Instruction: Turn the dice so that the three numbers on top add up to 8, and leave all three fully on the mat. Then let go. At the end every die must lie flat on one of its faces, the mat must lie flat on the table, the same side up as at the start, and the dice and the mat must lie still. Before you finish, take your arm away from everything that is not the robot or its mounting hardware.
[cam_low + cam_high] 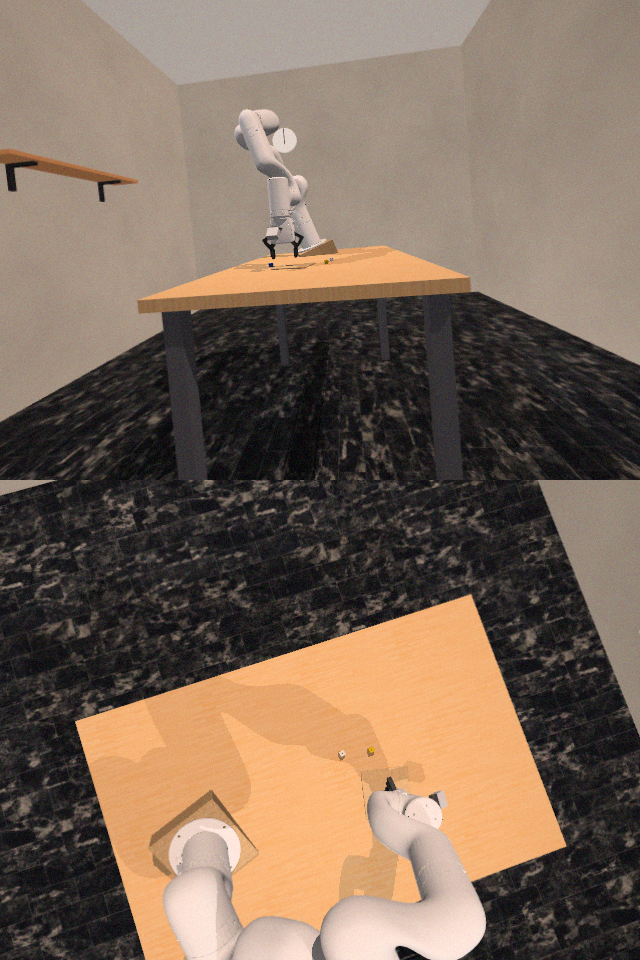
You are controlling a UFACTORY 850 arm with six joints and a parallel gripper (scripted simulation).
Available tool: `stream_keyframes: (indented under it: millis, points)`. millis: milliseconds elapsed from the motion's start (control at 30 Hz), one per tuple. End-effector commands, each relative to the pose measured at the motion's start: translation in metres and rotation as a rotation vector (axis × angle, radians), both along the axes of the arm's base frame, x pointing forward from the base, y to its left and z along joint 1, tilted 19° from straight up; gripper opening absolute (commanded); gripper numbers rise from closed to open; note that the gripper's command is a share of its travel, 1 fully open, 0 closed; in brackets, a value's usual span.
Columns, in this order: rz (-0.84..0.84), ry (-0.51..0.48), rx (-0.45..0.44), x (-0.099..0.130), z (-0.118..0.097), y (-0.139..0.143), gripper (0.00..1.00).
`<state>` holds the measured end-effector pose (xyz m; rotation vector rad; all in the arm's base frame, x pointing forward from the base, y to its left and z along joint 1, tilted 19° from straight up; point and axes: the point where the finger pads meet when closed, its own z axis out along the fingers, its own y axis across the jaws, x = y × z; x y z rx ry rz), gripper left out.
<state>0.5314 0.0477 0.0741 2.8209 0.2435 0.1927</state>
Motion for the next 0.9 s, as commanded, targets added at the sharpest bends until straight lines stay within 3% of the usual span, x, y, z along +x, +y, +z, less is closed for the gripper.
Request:
stream_keyframes:
  millis: [0,400,867]
  points:
    - [0.000,-0.002,0.000,0.002,-0.006,0.023,1.00]
    - [0.000,-0.002,0.000,0.004,-0.037,0.124,1.00]
    - [0.000,-0.002,0.000,0.005,-0.047,0.160,1.00]
